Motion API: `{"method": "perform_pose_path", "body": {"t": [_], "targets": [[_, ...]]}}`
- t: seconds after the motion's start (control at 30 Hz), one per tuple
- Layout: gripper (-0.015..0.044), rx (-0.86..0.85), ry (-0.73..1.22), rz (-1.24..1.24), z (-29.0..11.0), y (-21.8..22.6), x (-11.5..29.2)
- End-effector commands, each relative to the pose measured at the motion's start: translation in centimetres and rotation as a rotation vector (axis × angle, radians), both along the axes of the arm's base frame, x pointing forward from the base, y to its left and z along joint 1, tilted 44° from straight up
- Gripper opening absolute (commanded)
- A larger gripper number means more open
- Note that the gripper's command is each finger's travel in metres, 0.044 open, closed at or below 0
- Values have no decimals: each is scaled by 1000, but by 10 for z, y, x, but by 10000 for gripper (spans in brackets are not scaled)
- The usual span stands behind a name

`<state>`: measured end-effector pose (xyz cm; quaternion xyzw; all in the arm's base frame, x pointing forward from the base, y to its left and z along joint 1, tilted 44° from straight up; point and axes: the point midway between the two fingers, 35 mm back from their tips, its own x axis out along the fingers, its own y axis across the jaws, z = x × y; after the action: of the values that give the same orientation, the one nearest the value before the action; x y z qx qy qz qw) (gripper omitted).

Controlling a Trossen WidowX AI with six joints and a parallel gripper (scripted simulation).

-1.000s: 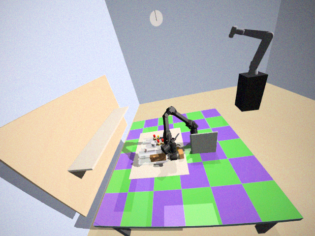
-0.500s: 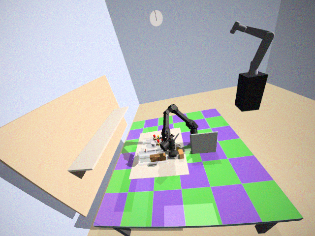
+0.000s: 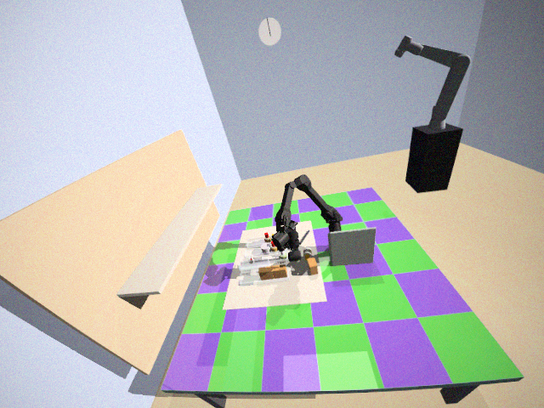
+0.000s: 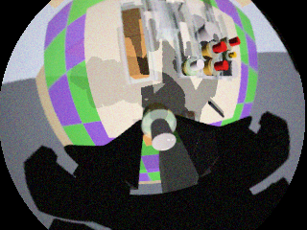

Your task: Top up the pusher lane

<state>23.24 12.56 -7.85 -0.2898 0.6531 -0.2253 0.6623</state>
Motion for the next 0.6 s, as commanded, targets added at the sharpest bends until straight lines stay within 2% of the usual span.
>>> {"method": "perform_pose_path", "body": {"t": [0.0, 0.57], "targets": [[0, 4, 1, -1, 7, -18, 13], [0, -14, 6, 5, 36, -103, 48]]}}
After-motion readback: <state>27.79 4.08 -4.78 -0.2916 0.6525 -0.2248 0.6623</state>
